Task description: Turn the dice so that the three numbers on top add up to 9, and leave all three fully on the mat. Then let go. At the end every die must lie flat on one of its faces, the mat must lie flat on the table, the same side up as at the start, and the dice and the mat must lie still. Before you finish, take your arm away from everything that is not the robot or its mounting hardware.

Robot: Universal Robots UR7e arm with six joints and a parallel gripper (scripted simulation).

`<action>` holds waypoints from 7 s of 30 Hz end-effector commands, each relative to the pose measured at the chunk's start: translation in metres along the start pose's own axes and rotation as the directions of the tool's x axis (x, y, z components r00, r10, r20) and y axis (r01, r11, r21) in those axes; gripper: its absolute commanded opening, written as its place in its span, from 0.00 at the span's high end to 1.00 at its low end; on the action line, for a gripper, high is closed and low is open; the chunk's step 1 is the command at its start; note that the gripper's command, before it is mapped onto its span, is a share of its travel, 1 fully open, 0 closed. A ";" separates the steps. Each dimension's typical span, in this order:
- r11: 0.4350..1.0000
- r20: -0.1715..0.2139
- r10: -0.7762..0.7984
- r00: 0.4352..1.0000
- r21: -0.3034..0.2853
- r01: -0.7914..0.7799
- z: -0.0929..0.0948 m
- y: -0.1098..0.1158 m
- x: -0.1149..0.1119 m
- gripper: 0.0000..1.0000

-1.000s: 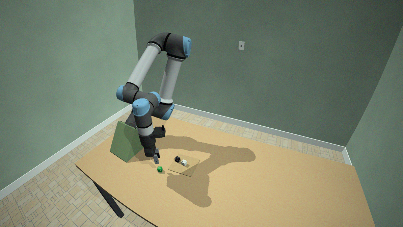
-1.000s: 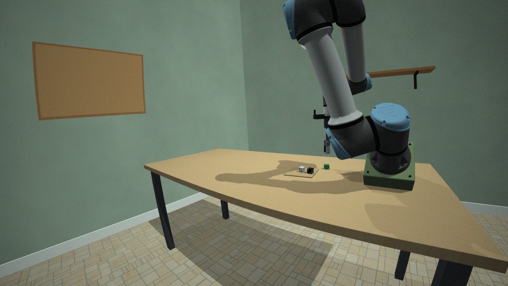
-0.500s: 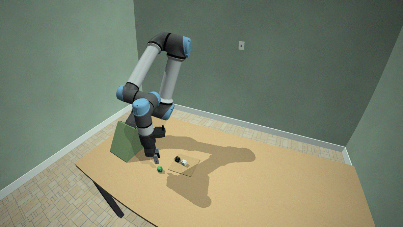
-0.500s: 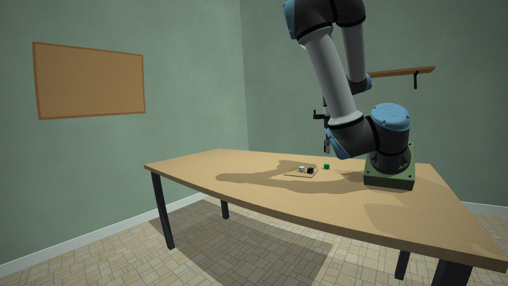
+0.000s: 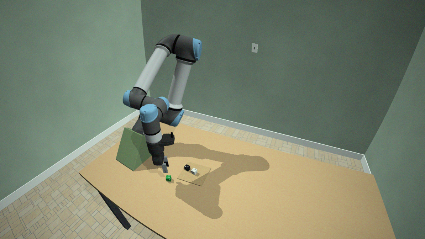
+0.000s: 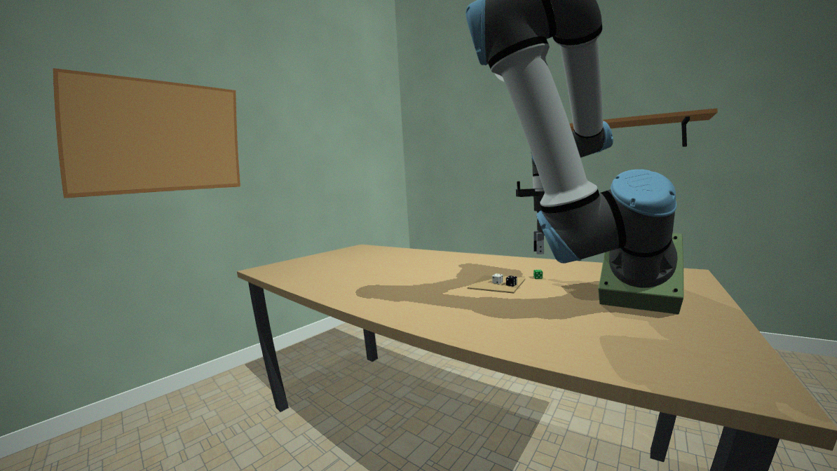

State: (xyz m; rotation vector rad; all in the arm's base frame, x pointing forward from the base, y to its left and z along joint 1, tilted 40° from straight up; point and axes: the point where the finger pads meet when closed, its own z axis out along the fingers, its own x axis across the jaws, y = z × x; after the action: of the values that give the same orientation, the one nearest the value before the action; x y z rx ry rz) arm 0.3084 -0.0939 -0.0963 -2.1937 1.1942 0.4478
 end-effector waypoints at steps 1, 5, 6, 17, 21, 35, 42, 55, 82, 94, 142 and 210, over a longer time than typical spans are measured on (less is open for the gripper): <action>1.000 -0.001 0.000 1.000 0.000 0.000 0.003 0.000 0.000 0.21; 1.000 -0.001 0.000 1.000 0.000 0.000 0.007 0.000 0.000 0.21; 1.000 -0.001 0.000 1.000 0.000 0.000 0.008 0.000 0.000 0.21; 1.000 -0.001 0.000 1.000 0.000 0.000 0.022 0.000 0.000 0.21; 1.000 -0.001 0.000 1.000 0.000 0.000 0.028 0.000 0.001 0.21; 1.000 -0.001 0.000 1.000 0.000 0.000 0.044 -0.001 0.001 0.21; 1.000 -0.001 0.000 1.000 0.000 0.000 0.049 -0.001 0.001 0.21; 1.000 -0.001 0.000 1.000 0.000 0.000 0.050 -0.001 0.001 0.21; 1.000 -0.001 0.000 1.000 0.000 0.000 0.050 -0.001 0.001 0.21; 1.000 -0.001 0.000 1.000 0.000 0.000 0.053 -0.001 0.001 0.21; 1.000 -0.001 0.000 1.000 0.000 0.000 0.079 -0.001 0.001 0.21; 1.000 -0.001 0.000 1.000 0.000 0.000 0.018 -0.001 0.001 0.51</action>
State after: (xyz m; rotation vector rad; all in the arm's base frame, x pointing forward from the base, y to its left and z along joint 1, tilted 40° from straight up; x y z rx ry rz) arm 0.3089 -0.0642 -0.1317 -2.1934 1.1956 0.4469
